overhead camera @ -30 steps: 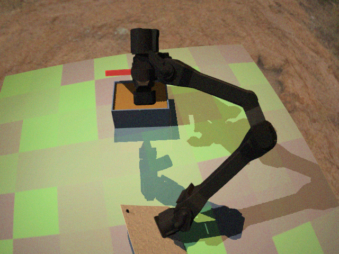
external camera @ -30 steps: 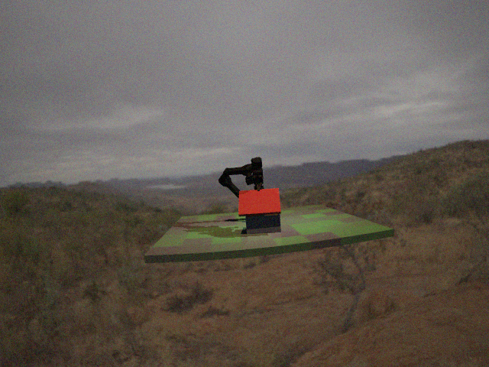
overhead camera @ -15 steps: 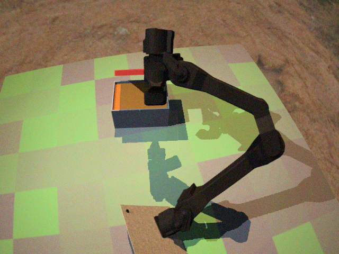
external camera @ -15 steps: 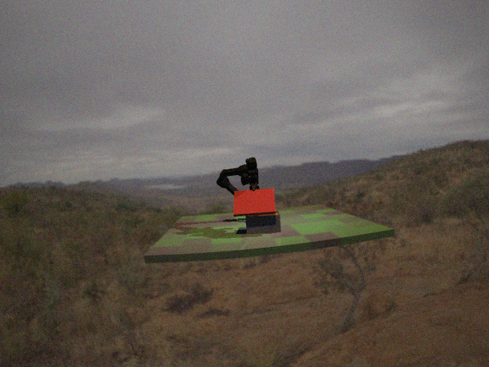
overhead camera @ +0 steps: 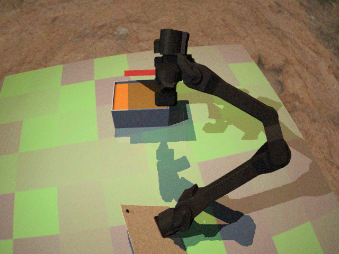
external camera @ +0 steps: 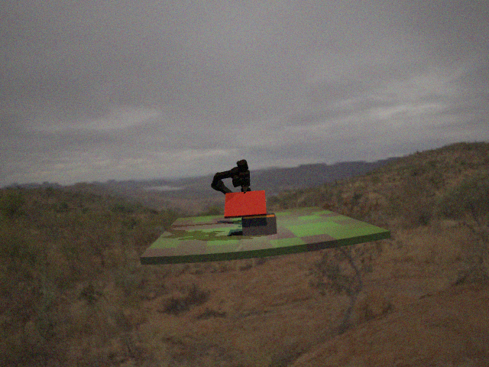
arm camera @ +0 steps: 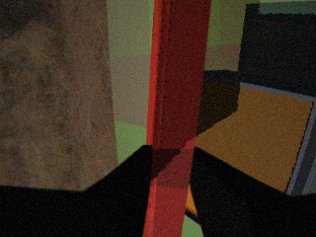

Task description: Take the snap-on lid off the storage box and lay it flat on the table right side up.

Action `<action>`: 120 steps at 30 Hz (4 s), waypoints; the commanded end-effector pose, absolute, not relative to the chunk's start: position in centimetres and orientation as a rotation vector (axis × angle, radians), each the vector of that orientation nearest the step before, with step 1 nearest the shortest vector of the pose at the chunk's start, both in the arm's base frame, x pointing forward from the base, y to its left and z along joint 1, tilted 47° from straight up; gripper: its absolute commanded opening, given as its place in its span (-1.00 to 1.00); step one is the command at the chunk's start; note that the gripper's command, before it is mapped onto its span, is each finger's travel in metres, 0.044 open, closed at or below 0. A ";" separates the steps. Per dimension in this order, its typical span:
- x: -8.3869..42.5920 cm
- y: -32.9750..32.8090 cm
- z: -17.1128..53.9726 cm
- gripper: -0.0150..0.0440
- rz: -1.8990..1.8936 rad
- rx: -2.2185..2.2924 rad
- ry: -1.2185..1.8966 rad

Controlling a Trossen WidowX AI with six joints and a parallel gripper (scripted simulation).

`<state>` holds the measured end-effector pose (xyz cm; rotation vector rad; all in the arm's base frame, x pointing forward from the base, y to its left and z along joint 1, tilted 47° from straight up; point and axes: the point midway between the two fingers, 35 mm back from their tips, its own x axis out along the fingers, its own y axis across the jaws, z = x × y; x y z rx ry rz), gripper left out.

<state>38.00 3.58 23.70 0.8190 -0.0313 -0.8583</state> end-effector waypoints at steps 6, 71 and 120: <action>37.1 2.7 24.9 -0.49 -0.850 0.820 -0.025; 31.3 -4.9 33.6 -0.49 -0.852 0.814 -0.023; 28.2 -9.6 37.2 -0.49 -0.851 0.813 -0.026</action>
